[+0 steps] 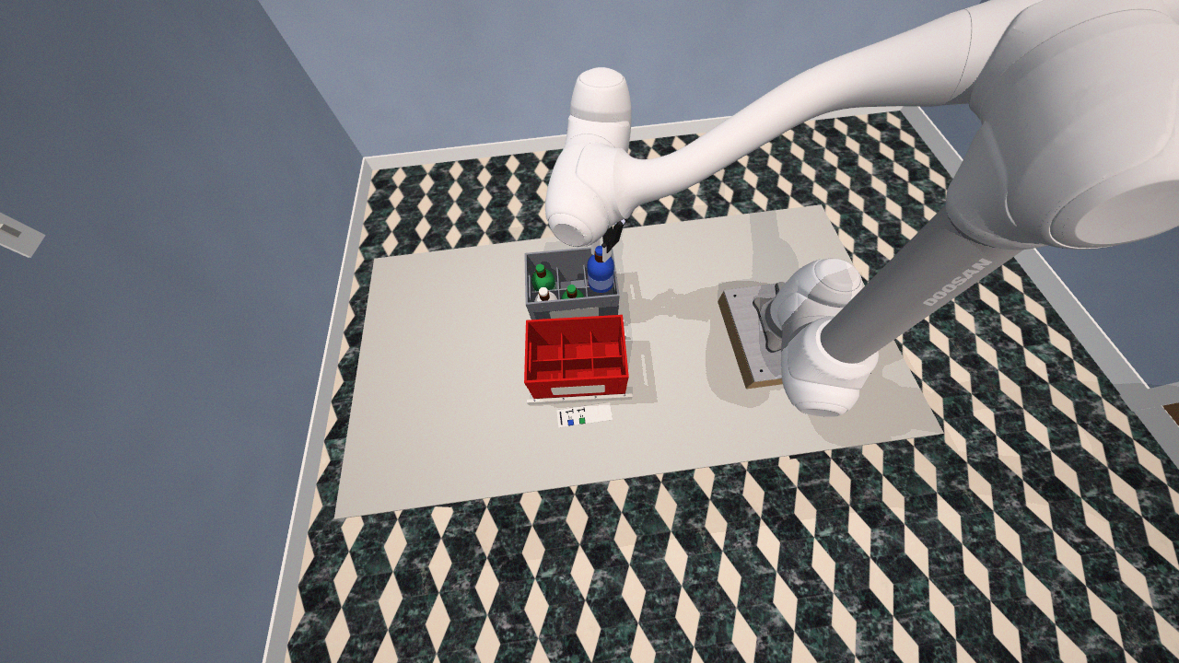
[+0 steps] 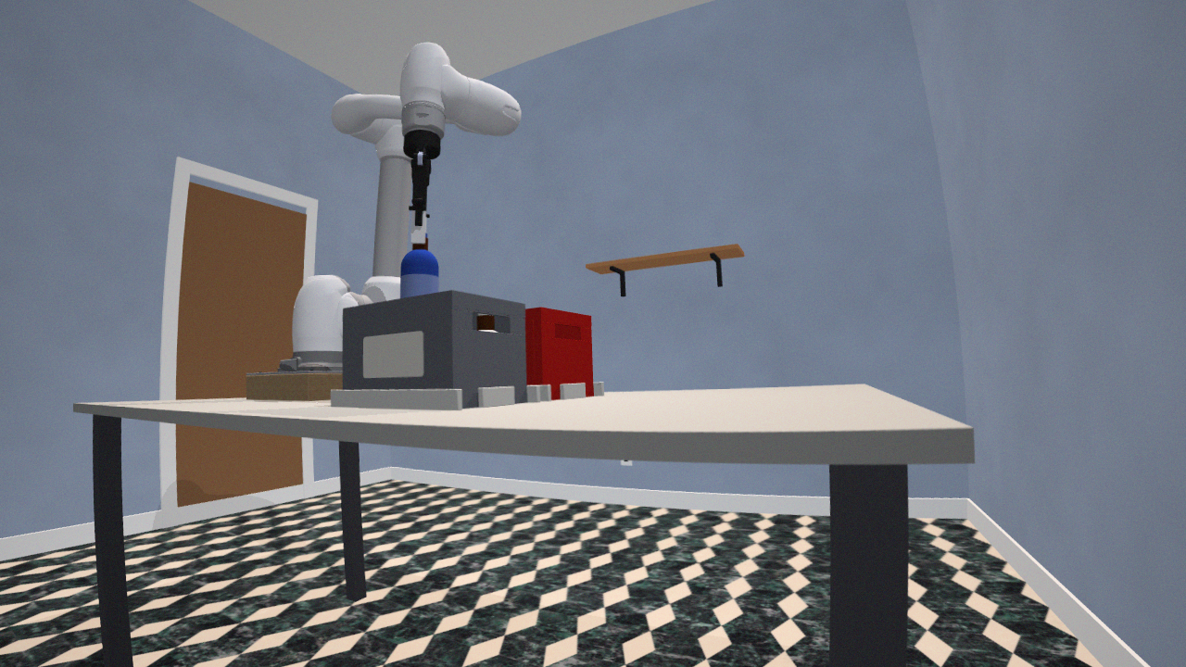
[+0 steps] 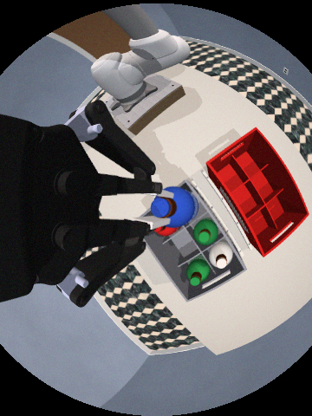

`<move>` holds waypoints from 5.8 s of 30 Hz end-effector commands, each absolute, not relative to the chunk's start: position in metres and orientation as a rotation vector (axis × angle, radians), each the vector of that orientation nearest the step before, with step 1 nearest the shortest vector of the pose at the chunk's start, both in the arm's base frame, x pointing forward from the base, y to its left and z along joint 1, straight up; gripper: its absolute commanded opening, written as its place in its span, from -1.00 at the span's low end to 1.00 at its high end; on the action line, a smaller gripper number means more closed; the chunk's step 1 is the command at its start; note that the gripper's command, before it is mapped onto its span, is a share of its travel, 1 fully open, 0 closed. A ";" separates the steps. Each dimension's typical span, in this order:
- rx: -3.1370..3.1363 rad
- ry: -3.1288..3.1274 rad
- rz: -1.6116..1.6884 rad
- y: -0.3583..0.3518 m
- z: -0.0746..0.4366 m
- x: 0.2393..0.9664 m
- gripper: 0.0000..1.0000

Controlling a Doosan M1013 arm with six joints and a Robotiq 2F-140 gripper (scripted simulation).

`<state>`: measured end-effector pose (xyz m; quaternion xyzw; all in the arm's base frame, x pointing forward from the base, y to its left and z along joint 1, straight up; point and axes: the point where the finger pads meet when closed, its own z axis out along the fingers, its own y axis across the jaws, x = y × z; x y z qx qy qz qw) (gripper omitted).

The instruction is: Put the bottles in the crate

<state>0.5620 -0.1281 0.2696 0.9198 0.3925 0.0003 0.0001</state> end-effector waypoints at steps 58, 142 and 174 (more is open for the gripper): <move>2.889 1.233 0.001 -0.048 0.278 0.561 -1.00; 2.889 1.233 0.001 0.027 0.278 0.559 -1.00; 2.889 1.233 0.001 0.026 0.259 0.559 -1.00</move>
